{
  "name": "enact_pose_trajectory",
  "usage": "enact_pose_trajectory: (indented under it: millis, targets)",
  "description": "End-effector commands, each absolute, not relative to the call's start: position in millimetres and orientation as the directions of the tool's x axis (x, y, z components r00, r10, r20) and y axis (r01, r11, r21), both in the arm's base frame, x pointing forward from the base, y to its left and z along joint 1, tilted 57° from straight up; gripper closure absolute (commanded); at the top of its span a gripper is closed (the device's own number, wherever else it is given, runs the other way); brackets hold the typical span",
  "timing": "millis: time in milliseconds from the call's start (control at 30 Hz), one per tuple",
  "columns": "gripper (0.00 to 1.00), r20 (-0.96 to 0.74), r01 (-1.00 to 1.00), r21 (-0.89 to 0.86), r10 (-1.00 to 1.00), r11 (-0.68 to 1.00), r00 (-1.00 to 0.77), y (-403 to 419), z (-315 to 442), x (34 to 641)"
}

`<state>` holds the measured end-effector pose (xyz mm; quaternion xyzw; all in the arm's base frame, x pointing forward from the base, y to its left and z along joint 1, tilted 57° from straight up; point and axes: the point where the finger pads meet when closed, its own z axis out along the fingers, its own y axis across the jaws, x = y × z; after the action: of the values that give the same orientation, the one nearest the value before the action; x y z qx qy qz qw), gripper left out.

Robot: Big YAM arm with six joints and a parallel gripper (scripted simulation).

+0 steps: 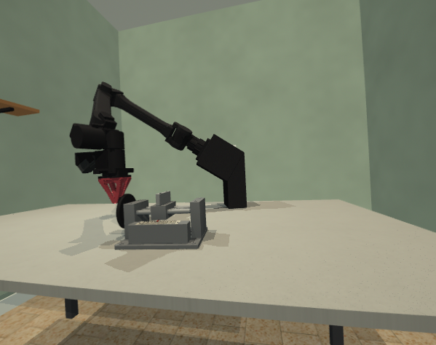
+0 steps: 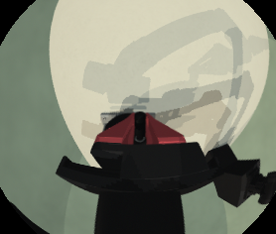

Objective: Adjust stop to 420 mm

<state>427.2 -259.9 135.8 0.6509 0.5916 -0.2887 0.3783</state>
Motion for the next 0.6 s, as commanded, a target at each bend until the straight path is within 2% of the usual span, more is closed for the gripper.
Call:
enact_pose_trajectory:
  millis: [0, 567]
  targets:
    - [0.94, -0.819, 0.982, 0.187, 0.556, 0.023, 0.143, -241, 152, 454]
    - [0.94, -0.819, 0.983, 0.184, 0.557, 0.028, 0.137, -240, 152, 464]
